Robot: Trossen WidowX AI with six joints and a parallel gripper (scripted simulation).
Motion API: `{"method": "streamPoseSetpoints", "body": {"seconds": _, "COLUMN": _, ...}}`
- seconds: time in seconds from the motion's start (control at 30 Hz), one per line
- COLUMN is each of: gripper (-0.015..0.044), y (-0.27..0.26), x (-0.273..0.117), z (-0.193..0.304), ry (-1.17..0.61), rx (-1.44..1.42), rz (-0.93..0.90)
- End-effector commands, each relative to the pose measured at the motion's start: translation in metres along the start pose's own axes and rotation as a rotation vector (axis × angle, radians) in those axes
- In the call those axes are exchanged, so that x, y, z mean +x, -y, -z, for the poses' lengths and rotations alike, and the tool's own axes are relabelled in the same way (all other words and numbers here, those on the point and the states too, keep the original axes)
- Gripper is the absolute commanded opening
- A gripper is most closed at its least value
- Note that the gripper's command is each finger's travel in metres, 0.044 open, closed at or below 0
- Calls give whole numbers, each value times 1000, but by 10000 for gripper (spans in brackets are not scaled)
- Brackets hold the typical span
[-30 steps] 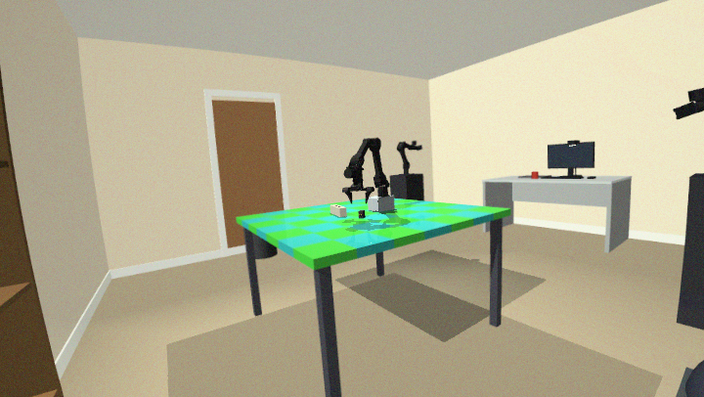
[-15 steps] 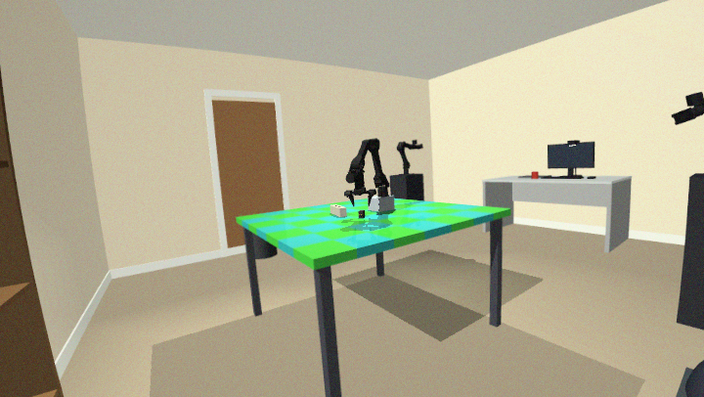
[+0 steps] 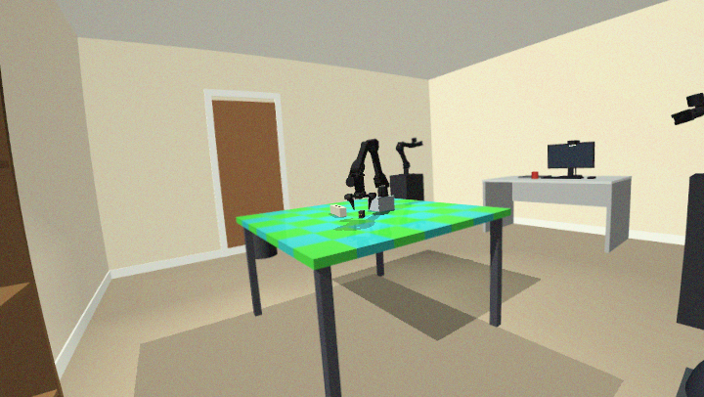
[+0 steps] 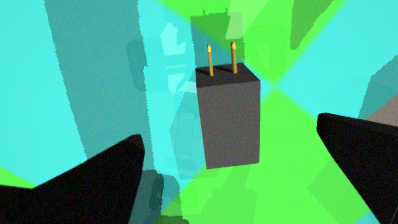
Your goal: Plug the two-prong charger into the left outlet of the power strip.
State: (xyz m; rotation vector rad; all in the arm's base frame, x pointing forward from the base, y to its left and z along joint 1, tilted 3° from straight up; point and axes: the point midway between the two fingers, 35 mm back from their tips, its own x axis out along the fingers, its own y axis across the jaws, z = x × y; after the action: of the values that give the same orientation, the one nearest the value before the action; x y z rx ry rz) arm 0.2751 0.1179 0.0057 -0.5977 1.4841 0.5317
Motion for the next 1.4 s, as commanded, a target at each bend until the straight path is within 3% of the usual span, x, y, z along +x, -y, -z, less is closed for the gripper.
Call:
{"method": "streamPoseSetpoints", "body": {"seconds": 0.0, "gripper": 440, "y": 0, "x": 8, "z": 1, "ry": -8, "rx": -3, "rz": 2}}
{"method": "streamPoseSetpoints", "body": {"seconds": 0.67, "gripper": 440, "y": 0, "x": 37, "z": 1, "ry": -8, "rx": -3, "rz": 2}}
{"method": "streamPoseSetpoints", "body": {"seconds": 1.07, "gripper": 125, "y": 0, "x": 33, "z": -1, "ry": -3, "rx": 0, "rz": -1}}
{"method": "streamPoseSetpoints", "body": {"seconds": 1.23, "gripper": 92, "y": 0, "x": 33, "z": -1, "ry": -3, "rx": 0, "rz": -1}}
{"method": "streamPoseSetpoints", "body": {"seconds": 1.37, "gripper": 0, "y": 0, "x": 26, "z": -1, "ry": -4, "rx": -1, "rz": 0}}
